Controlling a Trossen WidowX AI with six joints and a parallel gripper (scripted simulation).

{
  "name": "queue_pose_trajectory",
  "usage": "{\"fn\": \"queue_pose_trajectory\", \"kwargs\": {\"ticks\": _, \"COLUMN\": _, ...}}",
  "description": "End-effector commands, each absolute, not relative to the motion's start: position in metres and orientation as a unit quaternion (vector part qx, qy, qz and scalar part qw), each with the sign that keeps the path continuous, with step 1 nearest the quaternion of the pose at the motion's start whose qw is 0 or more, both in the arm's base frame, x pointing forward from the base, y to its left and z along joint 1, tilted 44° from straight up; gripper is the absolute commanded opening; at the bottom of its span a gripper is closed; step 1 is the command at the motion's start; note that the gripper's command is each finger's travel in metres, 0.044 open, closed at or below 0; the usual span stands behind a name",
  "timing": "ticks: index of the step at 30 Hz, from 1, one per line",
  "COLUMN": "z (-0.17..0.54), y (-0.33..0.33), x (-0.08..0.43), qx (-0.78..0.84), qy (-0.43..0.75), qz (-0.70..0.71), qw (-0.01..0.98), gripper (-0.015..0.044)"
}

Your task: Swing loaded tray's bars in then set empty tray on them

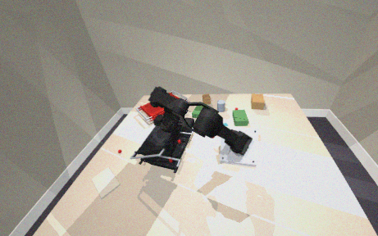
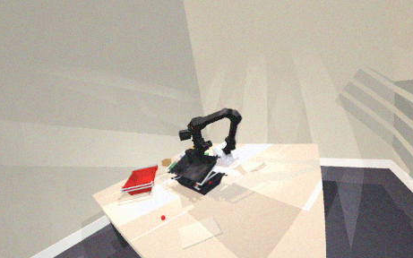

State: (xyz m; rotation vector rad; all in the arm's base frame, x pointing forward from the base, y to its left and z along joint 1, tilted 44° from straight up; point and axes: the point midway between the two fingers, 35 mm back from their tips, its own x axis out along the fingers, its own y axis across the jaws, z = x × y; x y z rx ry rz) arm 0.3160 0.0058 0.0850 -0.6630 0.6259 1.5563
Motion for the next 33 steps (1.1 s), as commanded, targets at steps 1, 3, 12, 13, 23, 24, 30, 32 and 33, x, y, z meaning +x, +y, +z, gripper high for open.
{"fn": "queue_pose_trajectory", "kwargs": {"ticks": 1, "z": 0.081, "y": 0.009, "x": 0.311, "qx": -0.287, "qy": 0.275, "qz": 0.679, "qw": 0.617, "gripper": 0.0000}}
{"fn": "queue_pose_trajectory", "kwargs": {"ticks": 3, "z": 0.081, "y": 0.009, "x": 0.311, "qx": -0.287, "qy": 0.275, "qz": 0.679, "qw": 0.617, "gripper": 0.0000}}
{"fn": "queue_pose_trajectory", "kwargs": {"ticks": 12, "z": 0.076, "y": 0.014, "x": 0.306, "qx": -0.286, "qy": 0.274, "qz": 0.679, "qw": 0.617, "gripper": 0.0000}}
{"fn": "queue_pose_trajectory", "kwargs": {"ticks": 13, "z": 0.076, "y": 0.014, "x": 0.306, "qx": -0.286, "qy": 0.274, "qz": 0.679, "qw": 0.617, "gripper": 0.0000}}
{"fn": "queue_pose_trajectory", "kwargs": {"ticks": 23, "z": 0.073, "y": 0.017, "x": 0.303, "qx": -0.286, "qy": 0.274, "qz": 0.679, "qw": 0.618, "gripper": 0.0000}}
{"fn": "queue_pose_trajectory", "kwargs": {"ticks": 24, "z": 0.072, "y": 0.018, "x": 0.303, "qx": -0.286, "qy": 0.274, "qz": 0.679, "qw": 0.618, "gripper": 0.0000}}
{"fn": "queue_pose_trajectory", "kwargs": {"ticks": 30, "z": 0.070, "y": 0.019, "x": 0.301, "qx": -0.286, "qy": 0.274, "qz": 0.679, "qw": 0.618, "gripper": 0.0000}}
{"fn": "queue_pose_trajectory", "kwargs": {"ticks": 32, "z": 0.070, "y": 0.019, "x": 0.301, "qx": -0.286, "qy": 0.274, "qz": 0.679, "qw": 0.618, "gripper": 0.0000}}
{"fn": "queue_pose_trajectory", "kwargs": {"ticks": 33, "z": 0.070, "y": 0.019, "x": 0.301, "qx": -0.286, "qy": 0.274, "qz": 0.679, "qw": 0.618, "gripper": 0.0000}}
